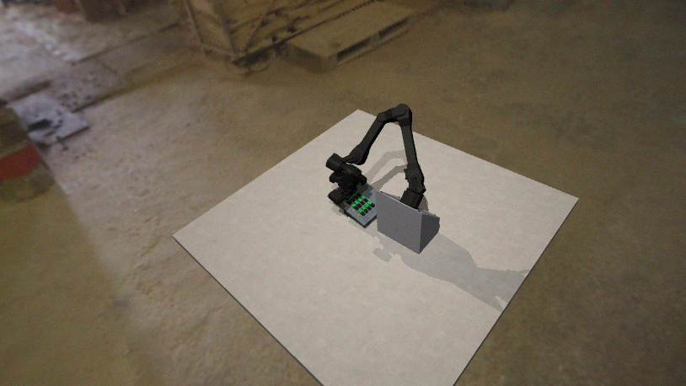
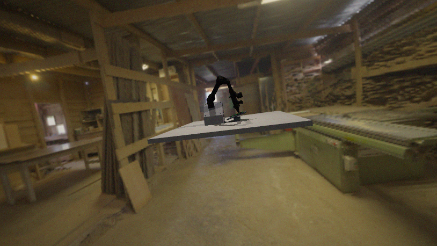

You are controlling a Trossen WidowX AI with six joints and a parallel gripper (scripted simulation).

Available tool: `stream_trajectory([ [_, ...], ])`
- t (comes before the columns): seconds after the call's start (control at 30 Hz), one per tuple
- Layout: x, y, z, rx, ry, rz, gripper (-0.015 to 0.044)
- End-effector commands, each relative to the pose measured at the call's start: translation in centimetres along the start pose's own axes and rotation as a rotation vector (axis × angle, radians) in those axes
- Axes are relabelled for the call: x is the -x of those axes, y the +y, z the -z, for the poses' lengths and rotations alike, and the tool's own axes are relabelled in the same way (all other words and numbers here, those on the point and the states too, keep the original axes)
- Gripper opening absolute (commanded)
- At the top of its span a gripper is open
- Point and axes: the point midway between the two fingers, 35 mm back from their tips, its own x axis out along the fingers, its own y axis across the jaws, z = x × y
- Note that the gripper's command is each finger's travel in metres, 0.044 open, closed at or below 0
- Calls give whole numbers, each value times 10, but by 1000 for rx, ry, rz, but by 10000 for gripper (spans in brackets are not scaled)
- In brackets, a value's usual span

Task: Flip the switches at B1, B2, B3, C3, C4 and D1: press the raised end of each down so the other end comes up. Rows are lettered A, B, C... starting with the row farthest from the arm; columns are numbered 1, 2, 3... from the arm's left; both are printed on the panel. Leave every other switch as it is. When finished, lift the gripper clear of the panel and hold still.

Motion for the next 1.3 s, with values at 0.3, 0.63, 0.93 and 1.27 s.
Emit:
stream_trajectory([
  [0.3,-2,0,0,7,0,1,0],
  [0.63,60,1,2,6,-24,-2,0],
  [0.93,62,-20,20,8,-24,-1,0],
  [1.27,27,-21,22,8,-51,1,0],
])
